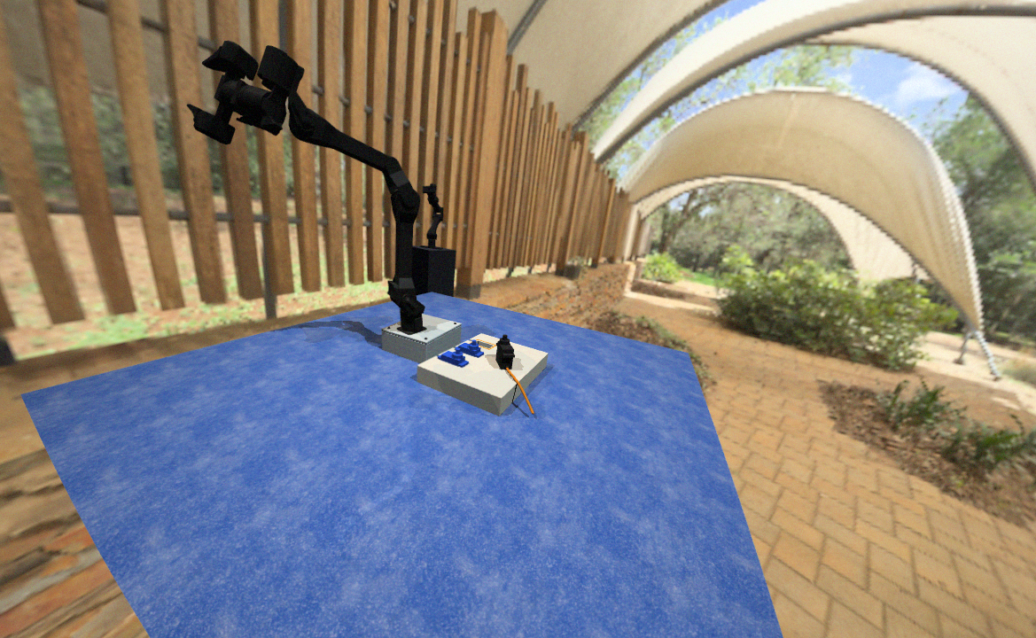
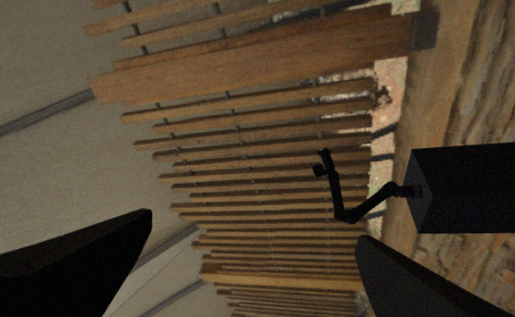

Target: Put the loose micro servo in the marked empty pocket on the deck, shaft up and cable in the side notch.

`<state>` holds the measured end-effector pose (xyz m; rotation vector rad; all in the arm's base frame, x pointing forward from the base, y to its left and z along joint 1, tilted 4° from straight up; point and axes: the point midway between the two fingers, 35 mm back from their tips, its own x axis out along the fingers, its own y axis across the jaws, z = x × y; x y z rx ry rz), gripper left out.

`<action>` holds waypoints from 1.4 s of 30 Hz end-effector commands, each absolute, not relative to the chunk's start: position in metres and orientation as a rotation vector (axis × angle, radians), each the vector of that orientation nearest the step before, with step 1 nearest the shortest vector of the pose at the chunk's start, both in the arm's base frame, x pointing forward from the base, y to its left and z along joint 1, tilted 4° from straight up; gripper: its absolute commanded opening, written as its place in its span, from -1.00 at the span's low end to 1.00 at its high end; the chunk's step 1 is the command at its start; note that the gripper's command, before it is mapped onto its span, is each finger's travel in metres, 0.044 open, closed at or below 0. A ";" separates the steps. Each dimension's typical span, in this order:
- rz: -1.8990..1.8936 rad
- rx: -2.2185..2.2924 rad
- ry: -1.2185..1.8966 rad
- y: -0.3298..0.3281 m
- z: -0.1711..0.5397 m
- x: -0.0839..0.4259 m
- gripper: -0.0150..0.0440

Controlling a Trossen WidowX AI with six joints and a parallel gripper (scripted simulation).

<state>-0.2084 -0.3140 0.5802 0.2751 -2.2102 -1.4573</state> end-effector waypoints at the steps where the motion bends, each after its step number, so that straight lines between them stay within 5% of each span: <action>1: -1.516 0.315 -2.139 -0.325 0.573 -0.200 1.00; 42: -1.840 0.565 -1.271 -0.405 0.507 -0.067 1.00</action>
